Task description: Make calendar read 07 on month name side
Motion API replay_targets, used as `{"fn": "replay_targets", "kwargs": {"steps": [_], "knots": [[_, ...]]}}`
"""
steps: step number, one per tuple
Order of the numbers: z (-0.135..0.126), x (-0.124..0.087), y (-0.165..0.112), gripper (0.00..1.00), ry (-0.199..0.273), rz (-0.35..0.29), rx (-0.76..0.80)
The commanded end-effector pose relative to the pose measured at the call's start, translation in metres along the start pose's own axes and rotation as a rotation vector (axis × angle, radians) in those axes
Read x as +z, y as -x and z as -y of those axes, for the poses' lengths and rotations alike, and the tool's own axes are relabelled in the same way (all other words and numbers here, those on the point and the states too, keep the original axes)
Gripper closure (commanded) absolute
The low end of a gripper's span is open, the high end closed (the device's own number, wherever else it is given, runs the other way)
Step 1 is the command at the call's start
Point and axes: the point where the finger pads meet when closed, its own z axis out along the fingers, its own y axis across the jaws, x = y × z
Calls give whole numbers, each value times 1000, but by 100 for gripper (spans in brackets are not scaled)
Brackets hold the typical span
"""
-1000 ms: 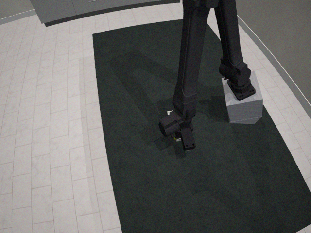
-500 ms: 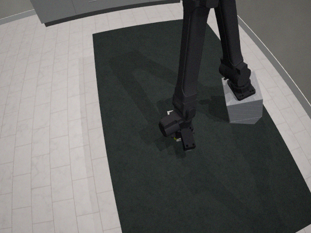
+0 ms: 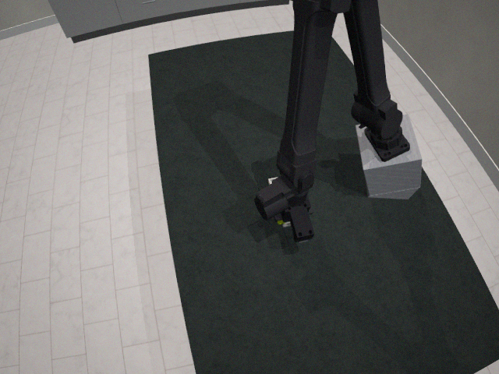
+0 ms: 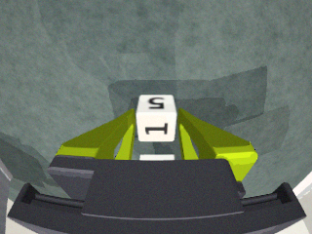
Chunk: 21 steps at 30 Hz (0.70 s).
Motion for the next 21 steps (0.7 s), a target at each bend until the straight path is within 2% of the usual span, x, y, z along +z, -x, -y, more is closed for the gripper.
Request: {"fn": "replay_targets", "kwargs": {"steps": [1,14,21], "knots": [[5,1,0,55,-10,5,-1],[6,-4,0,55,-13,7,-1],[1,-24,4,55,-11,9,-1]]}}
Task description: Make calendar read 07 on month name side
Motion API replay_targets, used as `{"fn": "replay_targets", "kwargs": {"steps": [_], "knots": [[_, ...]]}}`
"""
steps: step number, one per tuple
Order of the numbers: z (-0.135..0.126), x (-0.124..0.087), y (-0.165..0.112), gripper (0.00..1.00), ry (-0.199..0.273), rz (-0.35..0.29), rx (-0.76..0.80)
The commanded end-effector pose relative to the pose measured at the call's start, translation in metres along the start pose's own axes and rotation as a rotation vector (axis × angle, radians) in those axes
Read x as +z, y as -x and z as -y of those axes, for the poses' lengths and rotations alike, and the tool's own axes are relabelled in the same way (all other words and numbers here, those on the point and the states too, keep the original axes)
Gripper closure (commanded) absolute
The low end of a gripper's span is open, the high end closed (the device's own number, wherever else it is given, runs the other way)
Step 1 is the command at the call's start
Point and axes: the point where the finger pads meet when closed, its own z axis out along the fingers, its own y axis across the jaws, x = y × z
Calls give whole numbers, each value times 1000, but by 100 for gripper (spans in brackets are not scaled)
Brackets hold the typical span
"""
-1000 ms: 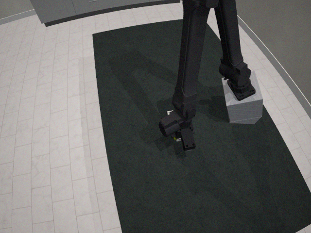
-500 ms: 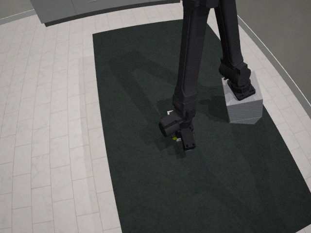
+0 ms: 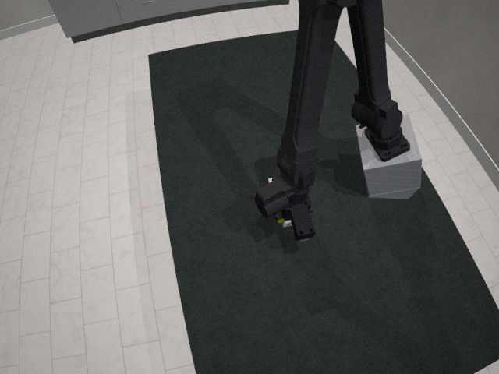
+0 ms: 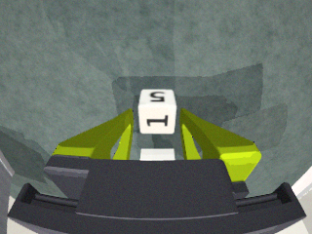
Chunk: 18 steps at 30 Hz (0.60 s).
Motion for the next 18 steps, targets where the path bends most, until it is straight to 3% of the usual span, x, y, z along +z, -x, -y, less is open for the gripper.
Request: {"fn": "replay_targets", "kwargs": {"steps": [1,8,18], "knots": [[4,-20,5,55,-17,12,4],[19,-62,10,55,-43,23,13],[21,-93,10,55,-47,26,15]]}}
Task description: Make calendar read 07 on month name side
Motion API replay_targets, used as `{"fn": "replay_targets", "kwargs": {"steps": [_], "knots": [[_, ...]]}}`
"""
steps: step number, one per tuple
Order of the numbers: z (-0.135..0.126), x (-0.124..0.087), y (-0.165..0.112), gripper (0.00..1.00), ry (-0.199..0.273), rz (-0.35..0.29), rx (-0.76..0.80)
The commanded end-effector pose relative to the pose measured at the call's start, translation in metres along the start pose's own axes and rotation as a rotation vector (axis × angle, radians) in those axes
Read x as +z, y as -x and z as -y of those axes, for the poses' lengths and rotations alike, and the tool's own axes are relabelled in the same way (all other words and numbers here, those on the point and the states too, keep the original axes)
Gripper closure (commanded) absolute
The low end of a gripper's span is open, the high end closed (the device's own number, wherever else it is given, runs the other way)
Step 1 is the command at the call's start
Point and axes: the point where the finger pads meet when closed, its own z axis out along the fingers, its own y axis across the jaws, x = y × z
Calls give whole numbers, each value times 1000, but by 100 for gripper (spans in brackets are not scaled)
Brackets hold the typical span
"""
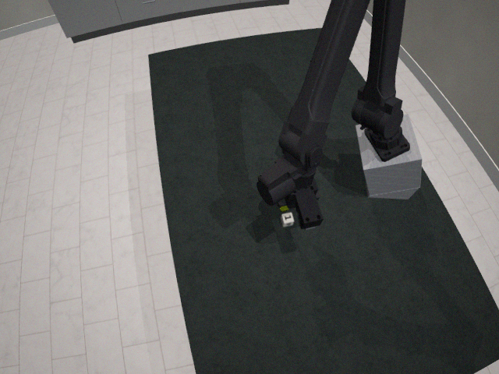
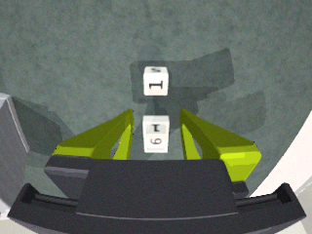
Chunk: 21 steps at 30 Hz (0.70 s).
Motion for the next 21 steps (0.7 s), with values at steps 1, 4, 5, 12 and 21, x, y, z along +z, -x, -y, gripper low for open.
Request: {"fn": "replay_targets", "kwargs": {"steps": [1,4,5,12,21], "knots": [[21,-19,9,55,-38,19,23],[16,-11,5,55,-10,4,25],[14,-10,5,0,-7,3,24],[16,-13,5,0,-23,10,30],[16,-13,5,0,-23,10,28]]}}
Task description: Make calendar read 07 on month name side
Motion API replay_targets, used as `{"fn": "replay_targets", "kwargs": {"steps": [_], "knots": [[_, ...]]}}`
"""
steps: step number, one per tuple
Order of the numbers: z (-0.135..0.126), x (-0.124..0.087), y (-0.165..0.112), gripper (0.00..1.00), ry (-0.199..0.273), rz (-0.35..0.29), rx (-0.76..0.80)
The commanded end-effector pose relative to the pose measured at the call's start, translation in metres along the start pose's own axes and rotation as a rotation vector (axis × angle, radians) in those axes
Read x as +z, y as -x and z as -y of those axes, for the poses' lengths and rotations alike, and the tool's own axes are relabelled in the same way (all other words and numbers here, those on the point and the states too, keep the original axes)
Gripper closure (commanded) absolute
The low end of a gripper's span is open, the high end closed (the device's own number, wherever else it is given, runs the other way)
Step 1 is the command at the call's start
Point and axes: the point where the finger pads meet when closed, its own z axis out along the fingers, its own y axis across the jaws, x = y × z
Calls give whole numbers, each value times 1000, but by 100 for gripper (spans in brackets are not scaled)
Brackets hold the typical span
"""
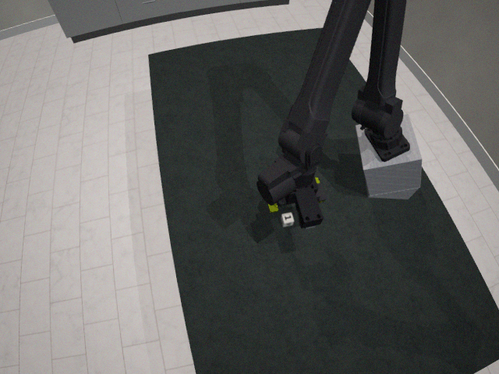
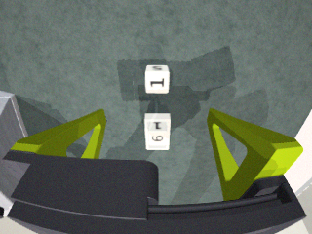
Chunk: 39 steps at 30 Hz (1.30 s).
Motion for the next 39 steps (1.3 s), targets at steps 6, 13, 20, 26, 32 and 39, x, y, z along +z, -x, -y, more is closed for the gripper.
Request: {"fn": "replay_targets", "kwargs": {"steps": [6,13,20,26,32,39], "knots": [[17,-8,1,0,-32,11,21],[5,-4,-81,0,-14,3,6],[6,-2,-84,55,-6,10,-18],[9,-5,-91,55,-20,1,2],[9,-5,-91,55,-20,2,1],[9,-5,-91,55,-20,2,1]]}}
